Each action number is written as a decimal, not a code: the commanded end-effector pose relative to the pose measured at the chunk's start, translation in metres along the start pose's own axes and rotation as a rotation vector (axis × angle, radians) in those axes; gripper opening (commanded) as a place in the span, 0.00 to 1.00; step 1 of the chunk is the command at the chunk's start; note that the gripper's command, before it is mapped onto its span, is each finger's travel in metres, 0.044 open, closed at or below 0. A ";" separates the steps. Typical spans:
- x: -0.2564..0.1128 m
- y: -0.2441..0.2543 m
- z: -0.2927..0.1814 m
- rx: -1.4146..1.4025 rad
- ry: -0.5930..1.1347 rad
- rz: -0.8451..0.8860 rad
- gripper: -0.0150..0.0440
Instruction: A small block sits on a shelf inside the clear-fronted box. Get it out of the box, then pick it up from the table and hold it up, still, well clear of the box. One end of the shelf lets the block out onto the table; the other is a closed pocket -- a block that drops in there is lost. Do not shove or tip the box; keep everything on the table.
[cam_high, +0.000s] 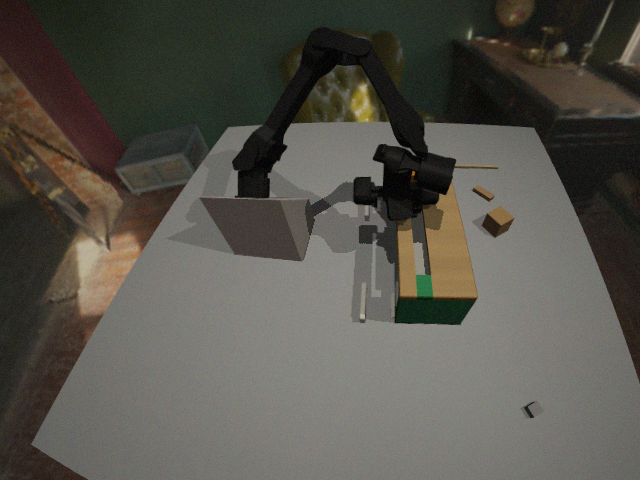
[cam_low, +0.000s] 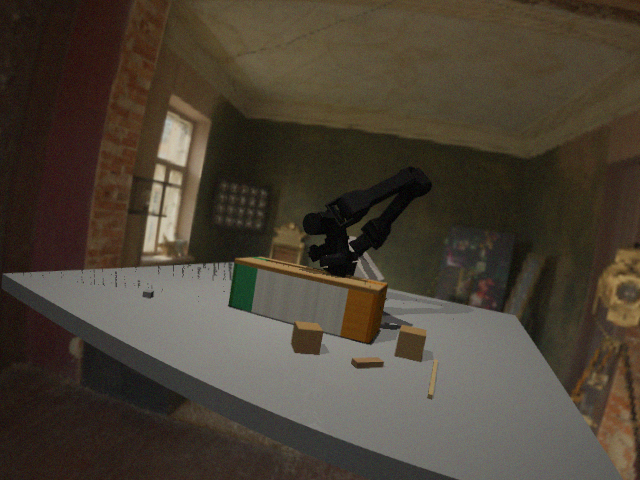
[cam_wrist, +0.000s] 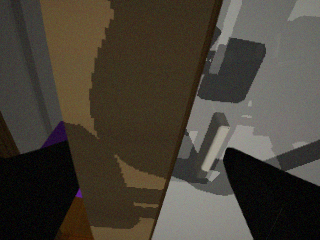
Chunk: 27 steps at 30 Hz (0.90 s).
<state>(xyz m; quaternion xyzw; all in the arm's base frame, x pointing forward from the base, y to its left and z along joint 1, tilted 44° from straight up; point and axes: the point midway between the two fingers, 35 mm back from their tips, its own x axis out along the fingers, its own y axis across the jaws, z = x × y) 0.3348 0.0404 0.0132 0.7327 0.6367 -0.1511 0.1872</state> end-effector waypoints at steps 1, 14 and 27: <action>0.004 0.000 -0.012 -0.008 0.006 -0.001 0.93; 0.013 0.000 -0.038 -0.008 0.007 -0.001 0.93; -0.003 0.001 -0.049 -0.006 0.001 -0.002 0.93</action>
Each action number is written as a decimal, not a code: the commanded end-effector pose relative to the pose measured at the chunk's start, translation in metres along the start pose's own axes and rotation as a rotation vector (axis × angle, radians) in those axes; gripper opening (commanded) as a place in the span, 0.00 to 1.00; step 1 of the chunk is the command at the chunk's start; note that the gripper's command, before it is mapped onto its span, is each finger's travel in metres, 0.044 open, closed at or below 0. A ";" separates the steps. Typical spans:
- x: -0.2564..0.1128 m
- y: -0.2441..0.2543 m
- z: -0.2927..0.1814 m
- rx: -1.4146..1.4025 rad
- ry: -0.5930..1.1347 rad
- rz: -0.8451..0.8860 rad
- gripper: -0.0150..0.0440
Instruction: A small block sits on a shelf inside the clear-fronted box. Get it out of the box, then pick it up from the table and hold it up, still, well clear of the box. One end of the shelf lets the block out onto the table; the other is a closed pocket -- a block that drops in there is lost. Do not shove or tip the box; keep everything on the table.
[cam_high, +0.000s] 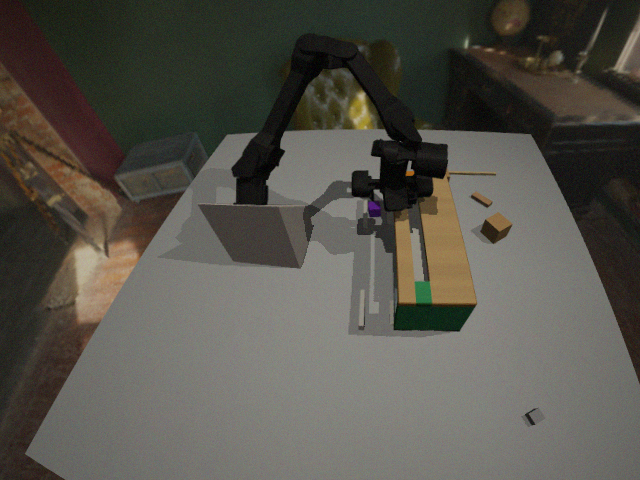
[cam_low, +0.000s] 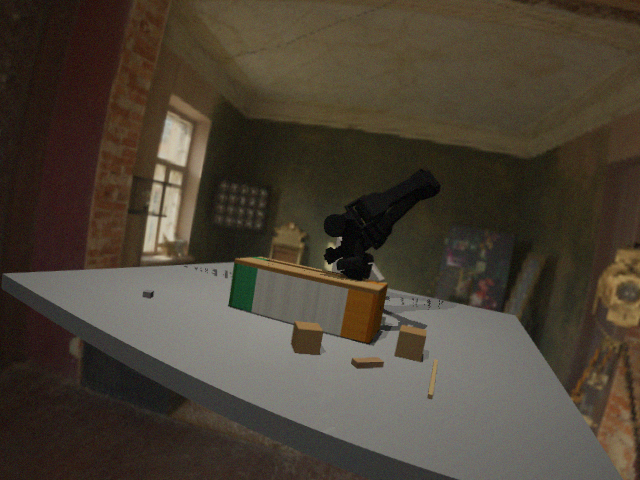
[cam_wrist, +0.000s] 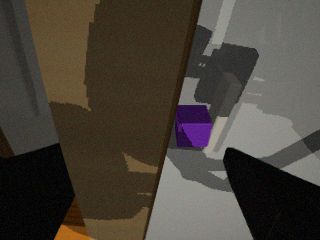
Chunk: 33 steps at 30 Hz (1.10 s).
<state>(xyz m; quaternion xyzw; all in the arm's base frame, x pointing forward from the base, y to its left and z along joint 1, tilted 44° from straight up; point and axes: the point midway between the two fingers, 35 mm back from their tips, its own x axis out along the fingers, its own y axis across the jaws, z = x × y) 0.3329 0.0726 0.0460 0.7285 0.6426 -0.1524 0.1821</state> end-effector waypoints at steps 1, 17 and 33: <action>-0.025 0.004 -0.007 -0.012 -0.007 0.013 0.93; -0.068 -0.004 -0.011 -0.122 -0.051 0.039 0.80; -0.056 -0.022 -0.035 -1.991 -0.280 -0.144 0.74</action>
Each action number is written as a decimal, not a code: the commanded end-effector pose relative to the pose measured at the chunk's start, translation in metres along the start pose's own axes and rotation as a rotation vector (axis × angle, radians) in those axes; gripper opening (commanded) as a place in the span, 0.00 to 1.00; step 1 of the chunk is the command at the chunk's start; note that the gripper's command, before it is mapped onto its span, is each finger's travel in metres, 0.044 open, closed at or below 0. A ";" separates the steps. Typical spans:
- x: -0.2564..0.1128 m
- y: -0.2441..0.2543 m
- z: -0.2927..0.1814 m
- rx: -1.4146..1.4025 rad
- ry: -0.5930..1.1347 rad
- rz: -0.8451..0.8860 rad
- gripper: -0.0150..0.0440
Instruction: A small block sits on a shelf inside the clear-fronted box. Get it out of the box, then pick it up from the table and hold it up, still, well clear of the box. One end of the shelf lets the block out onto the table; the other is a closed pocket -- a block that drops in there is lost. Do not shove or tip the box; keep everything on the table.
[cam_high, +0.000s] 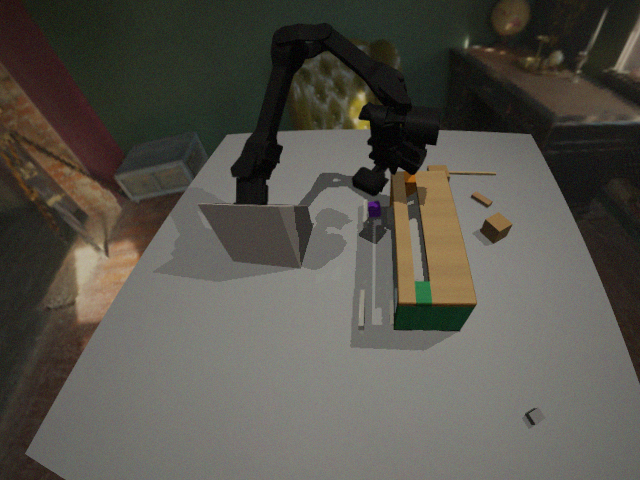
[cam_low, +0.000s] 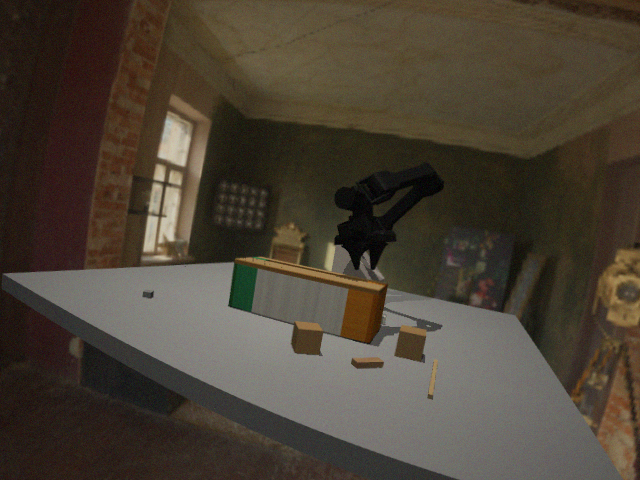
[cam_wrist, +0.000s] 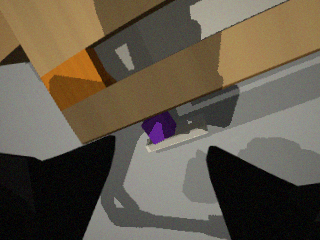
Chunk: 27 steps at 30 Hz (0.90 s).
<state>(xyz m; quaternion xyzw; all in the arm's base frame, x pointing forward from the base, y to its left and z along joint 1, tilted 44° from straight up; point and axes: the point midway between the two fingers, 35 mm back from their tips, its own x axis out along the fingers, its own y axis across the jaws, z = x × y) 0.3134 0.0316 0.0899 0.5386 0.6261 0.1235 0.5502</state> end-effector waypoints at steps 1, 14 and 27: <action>0.000 0.007 -0.017 -1.066 -0.089 -0.113 0.74; 0.001 0.014 -0.029 -1.893 -0.108 -0.253 0.74; 0.001 0.020 -0.039 -2.691 -0.062 -0.446 0.74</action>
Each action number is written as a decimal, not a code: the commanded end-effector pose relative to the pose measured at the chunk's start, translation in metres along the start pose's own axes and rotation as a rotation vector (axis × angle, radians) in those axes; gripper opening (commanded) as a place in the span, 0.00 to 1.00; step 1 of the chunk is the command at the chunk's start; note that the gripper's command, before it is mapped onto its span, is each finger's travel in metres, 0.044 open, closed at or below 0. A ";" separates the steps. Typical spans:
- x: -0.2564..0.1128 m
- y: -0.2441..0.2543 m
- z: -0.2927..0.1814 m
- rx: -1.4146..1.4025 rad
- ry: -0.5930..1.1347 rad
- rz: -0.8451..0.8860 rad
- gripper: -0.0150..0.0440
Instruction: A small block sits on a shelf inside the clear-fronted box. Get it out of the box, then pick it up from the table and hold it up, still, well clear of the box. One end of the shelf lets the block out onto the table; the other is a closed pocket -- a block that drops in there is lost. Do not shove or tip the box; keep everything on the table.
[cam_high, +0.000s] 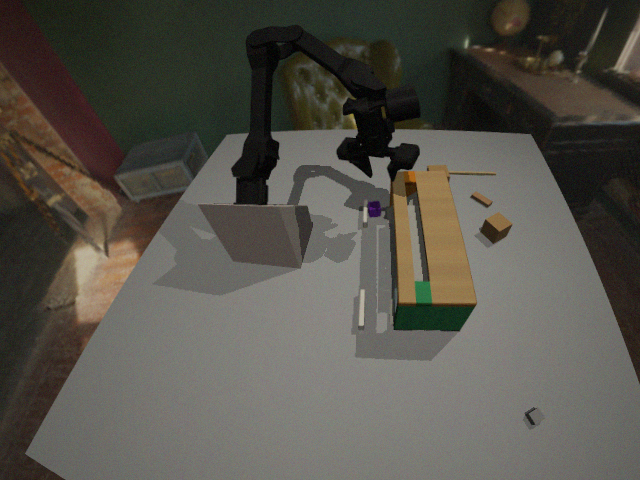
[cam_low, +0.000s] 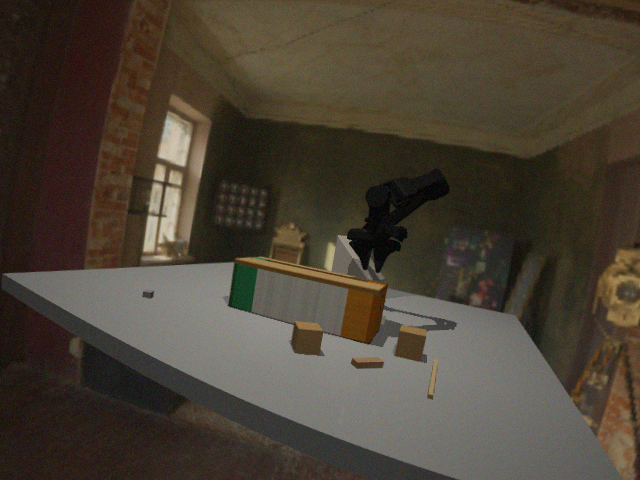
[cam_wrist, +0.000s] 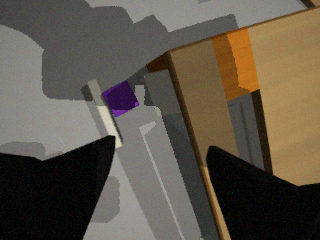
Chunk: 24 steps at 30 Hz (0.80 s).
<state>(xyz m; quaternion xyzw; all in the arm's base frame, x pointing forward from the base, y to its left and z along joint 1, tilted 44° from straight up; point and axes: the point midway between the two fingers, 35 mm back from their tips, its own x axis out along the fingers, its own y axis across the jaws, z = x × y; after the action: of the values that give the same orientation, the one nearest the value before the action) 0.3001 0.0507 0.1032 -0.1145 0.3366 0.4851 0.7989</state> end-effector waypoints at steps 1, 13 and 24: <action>-0.007 0.013 0.012 -1.053 0.075 -0.141 0.74; -0.011 0.020 0.019 -1.774 0.182 -0.204 0.74; -0.011 0.022 0.021 -2.014 0.229 -0.213 0.74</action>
<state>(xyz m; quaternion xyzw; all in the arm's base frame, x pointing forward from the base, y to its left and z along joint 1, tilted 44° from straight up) 0.2914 0.0623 0.1189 -0.6701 -0.0469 0.5210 0.5266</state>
